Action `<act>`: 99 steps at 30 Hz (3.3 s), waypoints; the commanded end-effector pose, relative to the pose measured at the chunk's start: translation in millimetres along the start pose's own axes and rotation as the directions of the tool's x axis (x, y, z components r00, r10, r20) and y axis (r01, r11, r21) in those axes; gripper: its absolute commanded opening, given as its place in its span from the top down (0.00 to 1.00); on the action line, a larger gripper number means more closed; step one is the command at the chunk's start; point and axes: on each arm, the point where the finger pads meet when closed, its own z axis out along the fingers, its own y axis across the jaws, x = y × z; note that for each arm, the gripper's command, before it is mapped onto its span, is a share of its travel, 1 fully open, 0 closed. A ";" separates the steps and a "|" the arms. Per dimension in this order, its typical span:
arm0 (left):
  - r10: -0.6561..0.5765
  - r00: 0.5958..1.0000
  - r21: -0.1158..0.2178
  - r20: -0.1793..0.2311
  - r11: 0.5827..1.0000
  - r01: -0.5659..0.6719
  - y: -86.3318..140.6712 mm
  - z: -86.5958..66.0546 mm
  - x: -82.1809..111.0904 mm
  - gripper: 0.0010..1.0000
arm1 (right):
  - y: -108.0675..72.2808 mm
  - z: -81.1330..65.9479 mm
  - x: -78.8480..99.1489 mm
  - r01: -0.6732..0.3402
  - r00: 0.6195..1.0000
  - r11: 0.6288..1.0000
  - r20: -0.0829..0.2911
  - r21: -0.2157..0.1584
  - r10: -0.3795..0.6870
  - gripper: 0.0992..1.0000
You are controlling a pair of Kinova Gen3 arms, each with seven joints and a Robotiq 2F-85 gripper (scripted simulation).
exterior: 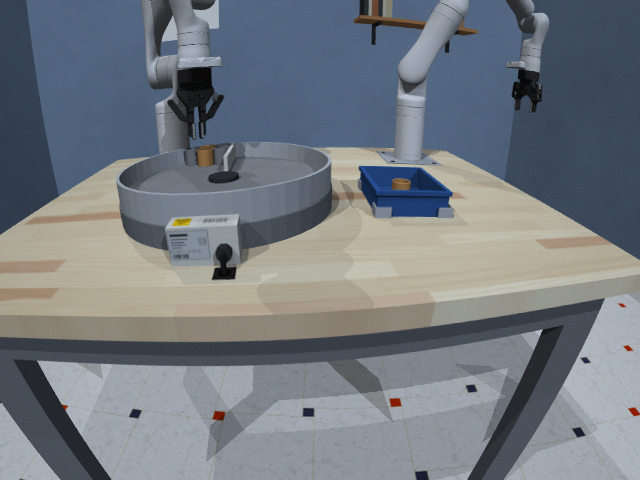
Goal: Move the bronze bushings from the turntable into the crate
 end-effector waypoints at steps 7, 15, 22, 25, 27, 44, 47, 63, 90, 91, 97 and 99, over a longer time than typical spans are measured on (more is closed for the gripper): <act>0.000 1.000 0.000 0.002 1.000 0.000 0.0 -0.6 -0.3 0.00 | 0.0 -0.2 0.3 0.000 1.000 1.000 -0.001 0.000 0.000 0.87; 0.000 1.000 0.000 0.002 1.000 0.000 0.0 -0.6 -0.3 0.00 | 0.0 -0.2 0.3 0.000 1.000 1.000 -0.001 0.000 0.000 0.87; 0.000 1.000 0.000 0.002 1.000 0.000 0.0 -0.6 -0.3 0.00 | 0.0 -0.2 0.3 0.000 1.000 1.000 -0.001 0.000 0.000 0.87; 0.000 1.000 0.000 0.002 1.000 0.000 0.0 -0.6 -0.3 0.00 | 0.0 -0.2 0.3 0.000 1.000 1.000 -0.001 0.000 0.000 0.87; 0.000 1.000 0.000 0.002 1.000 0.000 0.0 -0.6 -0.3 0.00 | 0.0 -0.2 0.3 0.000 1.000 1.000 -0.001 0.000 0.000 0.87; 0.000 1.000 0.000 0.002 1.000 0.000 0.0 -0.6 -0.3 0.00 | 0.0 21.3 0.3 0.000 1.000 1.000 -0.001 0.000 0.000 0.87; 0.000 1.000 0.000 0.002 1.000 0.000 0.0 -0.6 -0.3 0.00 | 0.0 21.3 0.3 0.000 1.000 1.000 -0.001 0.000 0.000 0.87; 0.000 1.000 0.000 0.002 1.000 0.000 0.0 -0.6 -0.3 0.00 | 0.0 21.3 0.3 0.000 1.000 1.000 -0.001 0.000 0.000 0.87; 0.000 1.000 0.000 0.002 1.000 0.000 0.0 -0.6 -0.3 0.00 | 0.0 30.9 0.3 0.000 1.000 1.000 -0.001 0.000 0.000 0.87; 0.000 1.000 0.000 0.002 1.000 0.000 0.0 -0.6 -0.3 0.00 | 0.0 32.7 0.3 0.000 1.000 1.000 -0.001 0.000 0.000 0.87; 0.000 1.000 0.000 0.002 1.000 0.000 0.0 -0.6 -0.3 0.00 | 0.0 39.7 0.3 0.000 1.000 1.000 -0.001 0.000 0.000 0.87; 0.000 1.000 0.000 0.002 1.000 0.000 0.0 -0.6 -0.3 0.00 | 0.0 42.5 0.3 0.000 1.000 1.000 -0.001 0.000 0.000 0.87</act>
